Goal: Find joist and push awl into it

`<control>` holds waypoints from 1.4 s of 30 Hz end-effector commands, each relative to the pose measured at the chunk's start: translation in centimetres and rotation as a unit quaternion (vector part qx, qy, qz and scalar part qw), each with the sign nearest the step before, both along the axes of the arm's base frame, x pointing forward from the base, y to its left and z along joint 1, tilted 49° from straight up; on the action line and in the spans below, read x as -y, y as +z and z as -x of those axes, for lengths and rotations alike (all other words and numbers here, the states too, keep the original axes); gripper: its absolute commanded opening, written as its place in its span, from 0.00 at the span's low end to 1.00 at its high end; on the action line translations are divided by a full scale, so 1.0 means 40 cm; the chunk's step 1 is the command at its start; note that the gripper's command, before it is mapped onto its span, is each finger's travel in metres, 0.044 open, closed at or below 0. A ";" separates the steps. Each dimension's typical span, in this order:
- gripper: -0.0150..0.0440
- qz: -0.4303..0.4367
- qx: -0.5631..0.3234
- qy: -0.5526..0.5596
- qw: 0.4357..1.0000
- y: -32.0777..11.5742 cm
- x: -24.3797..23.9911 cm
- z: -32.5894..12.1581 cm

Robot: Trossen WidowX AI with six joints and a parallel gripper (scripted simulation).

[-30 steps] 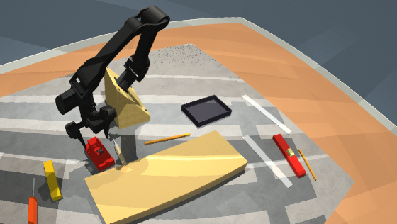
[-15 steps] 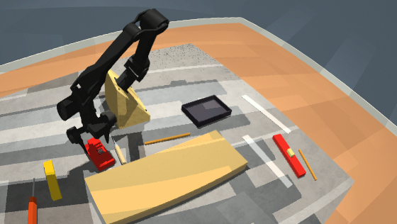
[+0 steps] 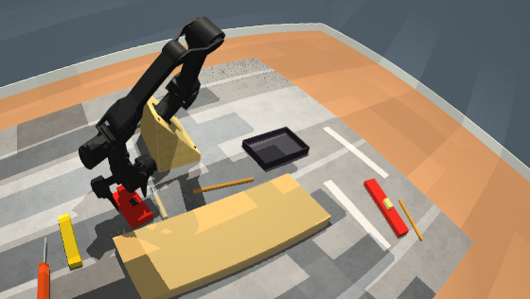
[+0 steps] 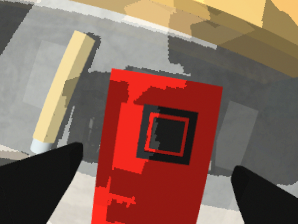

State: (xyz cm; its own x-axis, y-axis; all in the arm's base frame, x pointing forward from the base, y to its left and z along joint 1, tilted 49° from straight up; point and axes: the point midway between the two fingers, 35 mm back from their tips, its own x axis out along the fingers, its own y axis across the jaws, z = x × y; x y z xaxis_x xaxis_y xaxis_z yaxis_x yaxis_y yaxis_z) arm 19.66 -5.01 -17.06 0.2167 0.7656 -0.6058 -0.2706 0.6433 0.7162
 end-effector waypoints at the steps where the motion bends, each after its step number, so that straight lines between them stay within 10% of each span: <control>1: 1.00 -0.005 -0.002 -0.002 1.000 -0.008 -0.014 0.004; 42: 0.25 -0.002 -0.003 -0.003 1.000 0.064 0.082 -0.012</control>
